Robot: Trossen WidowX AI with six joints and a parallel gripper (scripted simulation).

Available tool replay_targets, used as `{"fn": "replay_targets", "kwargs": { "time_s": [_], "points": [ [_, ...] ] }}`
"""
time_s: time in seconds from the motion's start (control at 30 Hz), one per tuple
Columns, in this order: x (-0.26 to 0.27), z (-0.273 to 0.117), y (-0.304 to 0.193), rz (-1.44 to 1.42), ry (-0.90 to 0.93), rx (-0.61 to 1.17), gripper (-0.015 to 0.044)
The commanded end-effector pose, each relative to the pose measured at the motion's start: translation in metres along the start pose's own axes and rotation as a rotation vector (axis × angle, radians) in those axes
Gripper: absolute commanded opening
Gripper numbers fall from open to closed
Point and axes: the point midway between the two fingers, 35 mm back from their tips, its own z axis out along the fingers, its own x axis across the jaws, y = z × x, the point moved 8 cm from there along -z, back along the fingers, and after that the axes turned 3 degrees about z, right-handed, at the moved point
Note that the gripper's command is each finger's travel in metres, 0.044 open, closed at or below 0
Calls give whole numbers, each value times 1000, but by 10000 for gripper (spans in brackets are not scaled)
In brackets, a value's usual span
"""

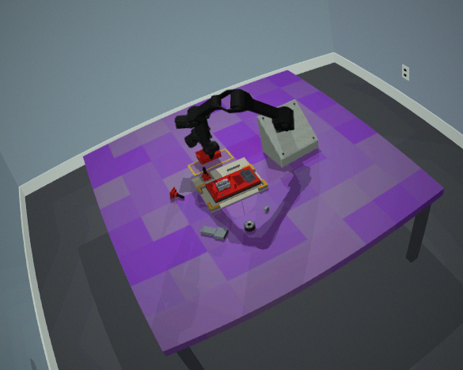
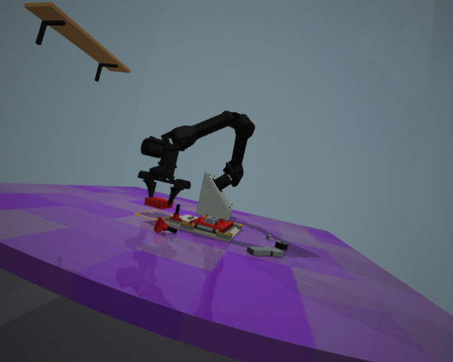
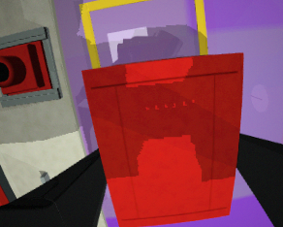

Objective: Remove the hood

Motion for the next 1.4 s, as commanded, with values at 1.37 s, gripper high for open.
{"fn": "replay_targets", "kwargs": {
  "time_s": [1.37],
  "points": [
    [0,25,-1,5,5,-2,0]
  ]
}}
